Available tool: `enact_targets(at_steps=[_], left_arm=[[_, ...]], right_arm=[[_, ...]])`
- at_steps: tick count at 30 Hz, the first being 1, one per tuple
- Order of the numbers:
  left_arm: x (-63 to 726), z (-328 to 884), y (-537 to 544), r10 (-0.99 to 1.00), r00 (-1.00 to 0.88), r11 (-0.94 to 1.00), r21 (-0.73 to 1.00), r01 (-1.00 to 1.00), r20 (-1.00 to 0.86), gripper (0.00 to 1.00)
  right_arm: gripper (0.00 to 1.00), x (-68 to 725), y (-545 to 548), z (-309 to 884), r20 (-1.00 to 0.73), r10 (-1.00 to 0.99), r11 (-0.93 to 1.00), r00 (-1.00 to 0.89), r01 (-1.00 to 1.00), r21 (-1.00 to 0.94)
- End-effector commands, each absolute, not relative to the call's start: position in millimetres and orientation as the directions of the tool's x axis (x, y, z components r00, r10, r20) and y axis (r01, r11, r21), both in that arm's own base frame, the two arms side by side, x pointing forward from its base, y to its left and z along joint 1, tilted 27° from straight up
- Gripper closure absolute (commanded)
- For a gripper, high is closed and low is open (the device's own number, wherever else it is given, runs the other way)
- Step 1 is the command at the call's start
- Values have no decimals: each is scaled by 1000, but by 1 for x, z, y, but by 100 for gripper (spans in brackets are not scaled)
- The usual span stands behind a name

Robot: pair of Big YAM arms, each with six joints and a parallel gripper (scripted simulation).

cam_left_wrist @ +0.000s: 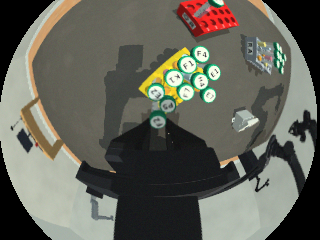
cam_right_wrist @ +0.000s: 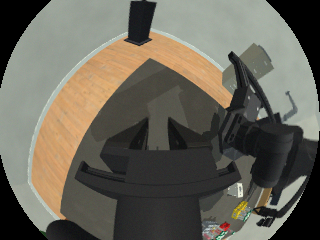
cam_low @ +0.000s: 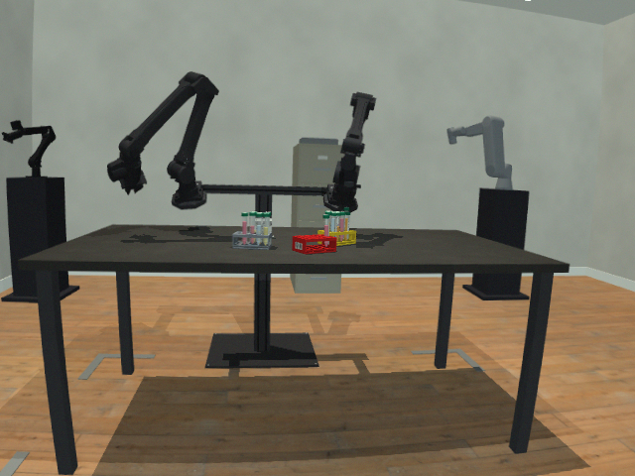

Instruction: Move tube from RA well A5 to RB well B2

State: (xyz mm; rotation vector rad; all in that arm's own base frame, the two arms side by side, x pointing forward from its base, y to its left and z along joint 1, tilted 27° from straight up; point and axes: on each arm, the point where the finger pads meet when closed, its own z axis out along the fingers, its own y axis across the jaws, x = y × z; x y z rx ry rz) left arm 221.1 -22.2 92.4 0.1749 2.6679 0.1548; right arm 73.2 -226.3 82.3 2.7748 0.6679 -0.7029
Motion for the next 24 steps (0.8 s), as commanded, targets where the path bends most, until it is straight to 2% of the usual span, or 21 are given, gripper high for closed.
enact_targets(at_steps=[1,24], left_arm=[[222,86,-20,146,-890,986,140,93,-433,100],[226,78,-19,146,-890,986,139,94,-433,100]], right_arm=[[70,77,-232,88,-489,369,-876,790,471,100],[70,77,-232,88,-489,369,-876,790,471,100]])
